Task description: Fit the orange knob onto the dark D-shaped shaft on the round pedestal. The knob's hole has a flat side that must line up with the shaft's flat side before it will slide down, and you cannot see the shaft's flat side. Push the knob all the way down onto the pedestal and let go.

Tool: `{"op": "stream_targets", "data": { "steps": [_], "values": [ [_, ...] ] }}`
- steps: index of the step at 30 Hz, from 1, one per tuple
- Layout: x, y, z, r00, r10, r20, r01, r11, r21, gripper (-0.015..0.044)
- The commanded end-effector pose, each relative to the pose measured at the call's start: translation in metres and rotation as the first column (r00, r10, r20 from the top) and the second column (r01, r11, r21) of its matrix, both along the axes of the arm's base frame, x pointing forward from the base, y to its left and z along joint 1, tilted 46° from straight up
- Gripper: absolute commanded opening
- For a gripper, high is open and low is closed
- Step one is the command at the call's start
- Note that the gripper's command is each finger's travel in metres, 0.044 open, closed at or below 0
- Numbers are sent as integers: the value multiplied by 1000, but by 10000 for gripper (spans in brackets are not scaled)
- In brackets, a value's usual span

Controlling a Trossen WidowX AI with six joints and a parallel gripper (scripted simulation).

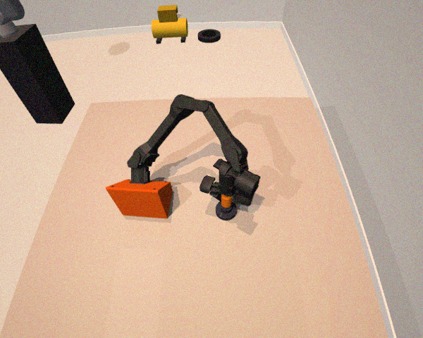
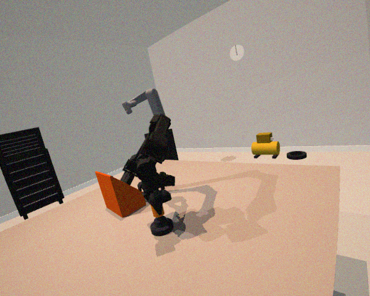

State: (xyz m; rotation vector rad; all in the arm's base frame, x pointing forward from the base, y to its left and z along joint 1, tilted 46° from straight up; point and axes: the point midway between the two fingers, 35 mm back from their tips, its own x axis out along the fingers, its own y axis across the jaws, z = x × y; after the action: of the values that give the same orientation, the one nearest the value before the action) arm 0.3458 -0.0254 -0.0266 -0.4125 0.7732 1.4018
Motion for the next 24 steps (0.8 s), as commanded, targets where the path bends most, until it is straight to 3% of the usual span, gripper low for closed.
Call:
{"op": "stream_targets", "data": {
  "steps": [1, 5, 24],
  "values": [
    [1, -2, 3, 997, 48, 60, -48, 999, 0, 0],
    [2, -3, 2, 980, 132, 147, -133, 991, -7, 0],
    [1, 1, -2, 980, 132, 147, -133, 991, -7, 0]
  ]
}}
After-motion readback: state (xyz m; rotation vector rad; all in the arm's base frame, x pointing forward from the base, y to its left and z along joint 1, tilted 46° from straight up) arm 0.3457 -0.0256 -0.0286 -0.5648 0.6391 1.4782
